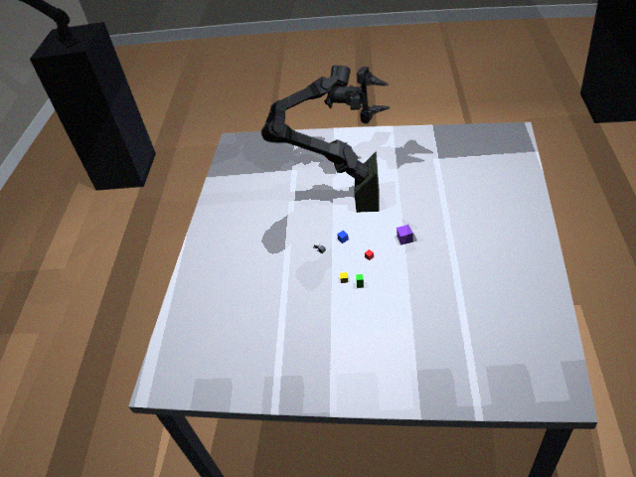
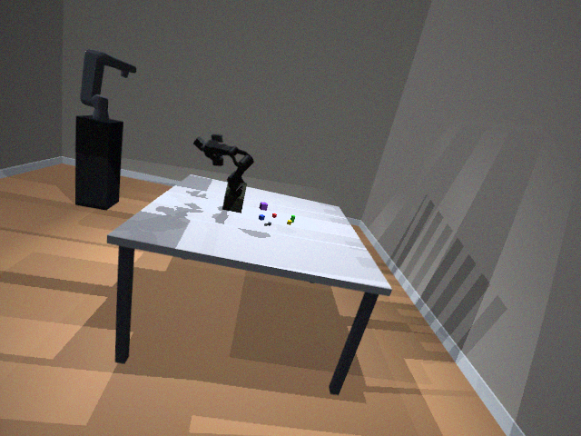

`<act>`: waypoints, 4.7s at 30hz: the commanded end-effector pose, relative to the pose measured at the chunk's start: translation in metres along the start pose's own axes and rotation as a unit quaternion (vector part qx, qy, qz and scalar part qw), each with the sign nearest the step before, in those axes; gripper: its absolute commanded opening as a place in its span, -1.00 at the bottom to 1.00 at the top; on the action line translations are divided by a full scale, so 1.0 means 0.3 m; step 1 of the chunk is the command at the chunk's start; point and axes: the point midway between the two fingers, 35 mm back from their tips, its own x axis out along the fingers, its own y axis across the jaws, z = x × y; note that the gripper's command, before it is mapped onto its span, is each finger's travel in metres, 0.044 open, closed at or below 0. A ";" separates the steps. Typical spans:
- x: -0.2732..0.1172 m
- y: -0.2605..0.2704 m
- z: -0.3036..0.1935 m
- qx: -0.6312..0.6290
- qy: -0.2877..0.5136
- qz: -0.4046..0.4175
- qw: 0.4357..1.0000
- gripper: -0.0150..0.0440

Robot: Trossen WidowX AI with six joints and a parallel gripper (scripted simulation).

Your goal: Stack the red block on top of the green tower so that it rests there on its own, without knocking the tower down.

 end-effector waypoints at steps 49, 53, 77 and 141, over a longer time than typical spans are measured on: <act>0.405 -0.241 0.760 0.068 -0.274 -0.358 0.890 1.00; 0.411 -0.285 0.820 0.076 -0.280 -0.391 0.874 1.00; 0.347 -0.662 1.122 0.152 -0.259 -0.578 0.758 1.00; 0.109 -1.275 1.201 0.231 -0.127 -0.714 0.648 1.00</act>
